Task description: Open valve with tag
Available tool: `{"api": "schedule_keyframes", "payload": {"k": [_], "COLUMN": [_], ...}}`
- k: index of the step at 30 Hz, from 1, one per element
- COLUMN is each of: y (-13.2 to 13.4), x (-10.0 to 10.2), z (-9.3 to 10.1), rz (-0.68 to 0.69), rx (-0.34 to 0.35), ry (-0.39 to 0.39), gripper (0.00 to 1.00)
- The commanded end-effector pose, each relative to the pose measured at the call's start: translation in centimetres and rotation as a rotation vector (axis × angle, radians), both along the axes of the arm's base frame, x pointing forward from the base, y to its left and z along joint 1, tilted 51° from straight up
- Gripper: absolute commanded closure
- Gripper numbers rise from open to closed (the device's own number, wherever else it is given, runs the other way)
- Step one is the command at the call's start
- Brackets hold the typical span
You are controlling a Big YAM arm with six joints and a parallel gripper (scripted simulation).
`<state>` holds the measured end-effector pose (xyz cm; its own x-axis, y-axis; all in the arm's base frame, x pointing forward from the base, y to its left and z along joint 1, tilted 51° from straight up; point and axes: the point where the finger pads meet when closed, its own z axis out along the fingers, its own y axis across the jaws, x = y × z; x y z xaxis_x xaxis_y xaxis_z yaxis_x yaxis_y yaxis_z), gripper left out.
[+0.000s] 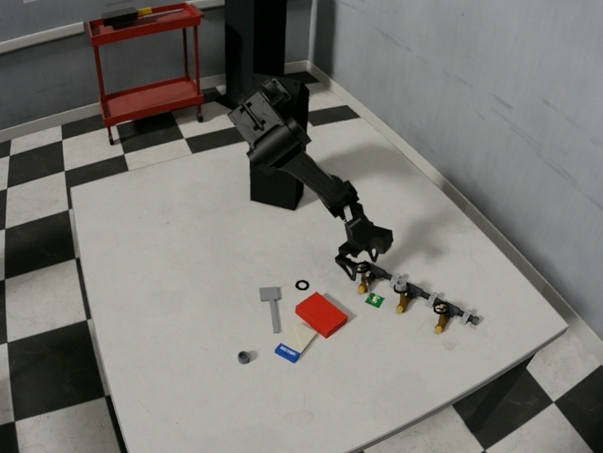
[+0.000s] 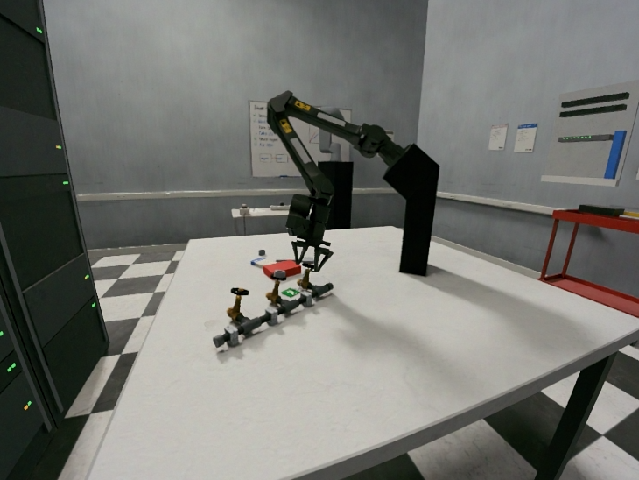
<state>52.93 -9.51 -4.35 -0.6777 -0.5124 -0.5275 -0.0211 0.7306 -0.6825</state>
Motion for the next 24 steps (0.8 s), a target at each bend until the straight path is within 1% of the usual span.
{"api": "schedule_keyframes", "payload": {"k": [1, 7, 9, 10, 19, 24], "y": [-0.34, -0.35, -0.35, -0.35, -0.37, -0.34], "x": [-0.92, -0.85, -0.85, -0.76, -0.47, -0.46], "z": [-0.69, -0.50, -0.50, -0.25, -0.04, -0.05], "rz": [-0.189, -0.358, -0.358, -0.430, -0.680, -0.830], "rx": [0.257, 0.508, 0.508, 0.614, 0.993, 1.202], "ry": [-0.142, -0.319, -0.319, -0.390, -0.632, -0.753], "gripper": [0.00, 0.00, 0.00, 0.00, 0.00, 0.00]}}
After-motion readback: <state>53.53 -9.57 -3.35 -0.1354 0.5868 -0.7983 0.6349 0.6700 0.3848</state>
